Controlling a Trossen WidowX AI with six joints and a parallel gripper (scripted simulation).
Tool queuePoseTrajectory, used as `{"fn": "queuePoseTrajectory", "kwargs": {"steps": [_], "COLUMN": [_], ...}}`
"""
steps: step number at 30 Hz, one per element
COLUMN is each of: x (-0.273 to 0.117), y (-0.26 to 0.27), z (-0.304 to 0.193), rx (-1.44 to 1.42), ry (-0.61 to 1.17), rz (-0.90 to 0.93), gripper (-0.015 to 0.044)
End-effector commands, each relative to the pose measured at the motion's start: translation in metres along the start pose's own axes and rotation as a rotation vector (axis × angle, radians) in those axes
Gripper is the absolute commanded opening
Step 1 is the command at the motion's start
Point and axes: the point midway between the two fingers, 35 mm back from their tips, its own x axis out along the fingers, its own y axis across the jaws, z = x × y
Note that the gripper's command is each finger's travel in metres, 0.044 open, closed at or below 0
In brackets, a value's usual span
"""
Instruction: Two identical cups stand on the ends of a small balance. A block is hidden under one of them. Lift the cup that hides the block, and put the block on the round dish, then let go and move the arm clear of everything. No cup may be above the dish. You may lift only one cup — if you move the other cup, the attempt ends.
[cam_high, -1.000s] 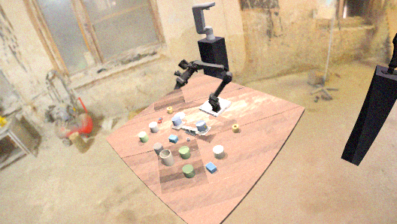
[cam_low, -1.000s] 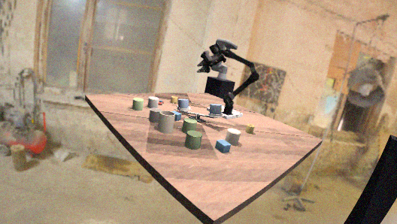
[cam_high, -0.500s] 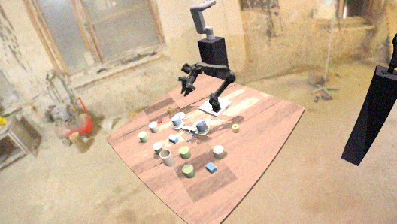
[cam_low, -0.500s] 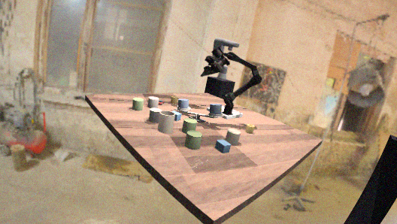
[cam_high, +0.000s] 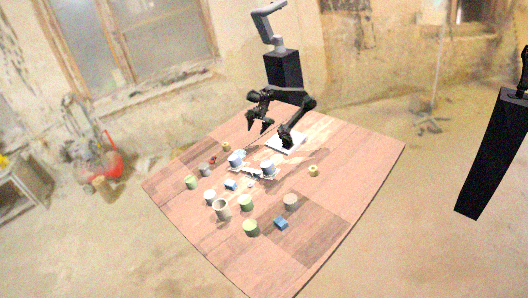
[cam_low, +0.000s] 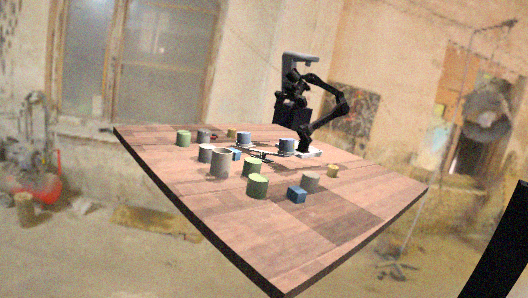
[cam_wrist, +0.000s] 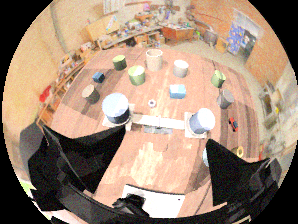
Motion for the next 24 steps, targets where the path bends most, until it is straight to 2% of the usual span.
{"fn": "queuePoseTrajectory", "kwargs": {"steps": [1,10,24], "x": [0.001,0.004,0.029], "y": [0.010,0.003,-0.033], "z": [-0.007,-0.005,0.011], "rx": [-0.092,-0.043,0.345], "ry": [0.013,0.044,0.227], "rz": [0.030,0.021,-0.046], "gripper": [0.0440,0.0440,0.0440]}}
